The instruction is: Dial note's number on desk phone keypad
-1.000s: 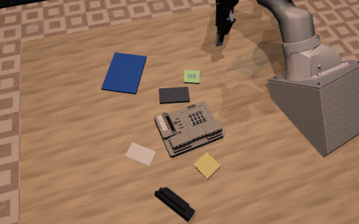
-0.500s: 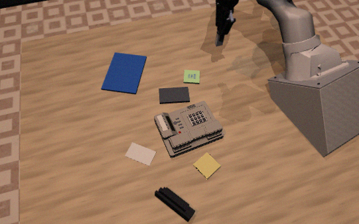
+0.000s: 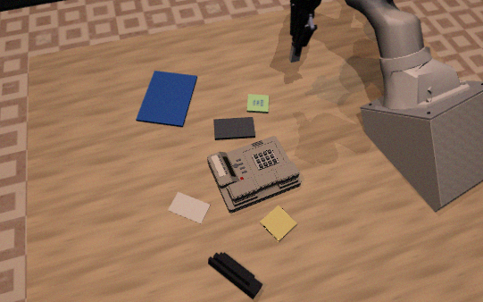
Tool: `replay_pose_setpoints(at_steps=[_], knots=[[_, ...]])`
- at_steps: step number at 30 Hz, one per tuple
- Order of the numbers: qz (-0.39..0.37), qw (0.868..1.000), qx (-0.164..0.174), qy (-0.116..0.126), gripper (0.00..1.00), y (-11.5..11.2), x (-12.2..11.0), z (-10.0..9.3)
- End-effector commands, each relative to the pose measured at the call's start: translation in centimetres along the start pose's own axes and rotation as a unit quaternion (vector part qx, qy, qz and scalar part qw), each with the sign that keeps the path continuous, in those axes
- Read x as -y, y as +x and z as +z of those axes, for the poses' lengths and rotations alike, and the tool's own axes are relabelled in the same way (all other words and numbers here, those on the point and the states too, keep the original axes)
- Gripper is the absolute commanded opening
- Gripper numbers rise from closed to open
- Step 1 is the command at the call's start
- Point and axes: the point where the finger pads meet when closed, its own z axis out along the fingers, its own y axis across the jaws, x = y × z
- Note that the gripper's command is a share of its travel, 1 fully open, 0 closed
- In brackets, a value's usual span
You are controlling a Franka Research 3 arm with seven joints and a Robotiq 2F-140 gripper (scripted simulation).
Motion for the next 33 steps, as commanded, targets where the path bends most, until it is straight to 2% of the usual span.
replay_pose_setpoints(at_steps=[1, 10, 19, 25, 33], knots=[[-0.003, 1.0, 0.0, -0.001, 0.0, 0.0, -0.1, 0.0], [-0.003, 1.0, 0.0, -0.001, 0.0, 0.2, -0.1, 0.0], [-0.003, 1.0, 0.0, -0.001, 0.0, 1.5, -0.1, 0.0], [-0.003, 1.0, 0.0, -0.001, 0.0, 4.0, -0.1, 0.0], [-0.003, 1.0, 0.0, -0.001, 0.0, 8.6, -0.1, 0.0]])
